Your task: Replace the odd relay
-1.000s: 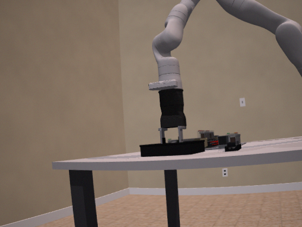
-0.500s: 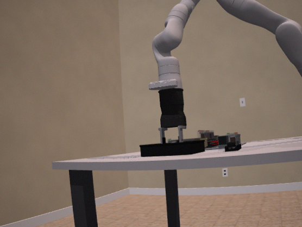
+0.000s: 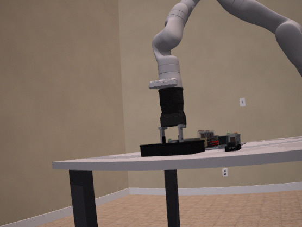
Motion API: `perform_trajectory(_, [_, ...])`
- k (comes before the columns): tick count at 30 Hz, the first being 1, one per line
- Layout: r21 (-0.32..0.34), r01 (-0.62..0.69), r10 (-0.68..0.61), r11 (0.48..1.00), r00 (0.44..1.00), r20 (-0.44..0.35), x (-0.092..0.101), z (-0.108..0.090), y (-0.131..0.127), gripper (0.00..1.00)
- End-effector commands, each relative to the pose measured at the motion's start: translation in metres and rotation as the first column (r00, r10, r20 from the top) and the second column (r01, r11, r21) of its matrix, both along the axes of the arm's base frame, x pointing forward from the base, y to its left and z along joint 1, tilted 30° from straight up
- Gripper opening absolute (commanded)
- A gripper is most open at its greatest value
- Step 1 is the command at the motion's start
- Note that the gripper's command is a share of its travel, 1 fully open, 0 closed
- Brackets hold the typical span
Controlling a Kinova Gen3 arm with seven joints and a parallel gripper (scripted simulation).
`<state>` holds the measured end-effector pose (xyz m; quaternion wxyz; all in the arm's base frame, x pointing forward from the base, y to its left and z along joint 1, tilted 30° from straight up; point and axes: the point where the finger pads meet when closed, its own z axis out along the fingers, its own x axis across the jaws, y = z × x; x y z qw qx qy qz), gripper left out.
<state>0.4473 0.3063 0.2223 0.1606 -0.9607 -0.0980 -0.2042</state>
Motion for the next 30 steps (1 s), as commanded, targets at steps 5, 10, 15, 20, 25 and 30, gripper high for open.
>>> perform_trajectory(5, [0.000, 0.001, -0.001, 1.000, 1.000, 0.002, -0.0001, 0.0024, -0.0009, 1.00])
perform_trajectory(10, [0.000, 0.002, -0.002, 1.000, 1.000, 0.003, -0.0005, 0.0035, -0.0014, 1.00])
perform_trajectory(15, [0.000, 0.001, -0.001, 1.000, 1.000, 0.002, -0.0012, 0.0039, -0.0011, 1.00])
perform_trajectory(20, [0.000, 0.001, -0.001, 1.000, 1.000, 0.002, -0.0017, 0.0050, -0.0016, 1.00])
perform_trajectory(25, [0.000, 0.002, -0.002, 1.000, 1.000, 0.003, -0.0021, 0.0062, -0.0021, 1.00])
perform_trajectory(30, [0.000, 0.002, -0.002, 1.000, 1.000, 0.003, -0.0023, 0.0069, -0.0024, 1.00])
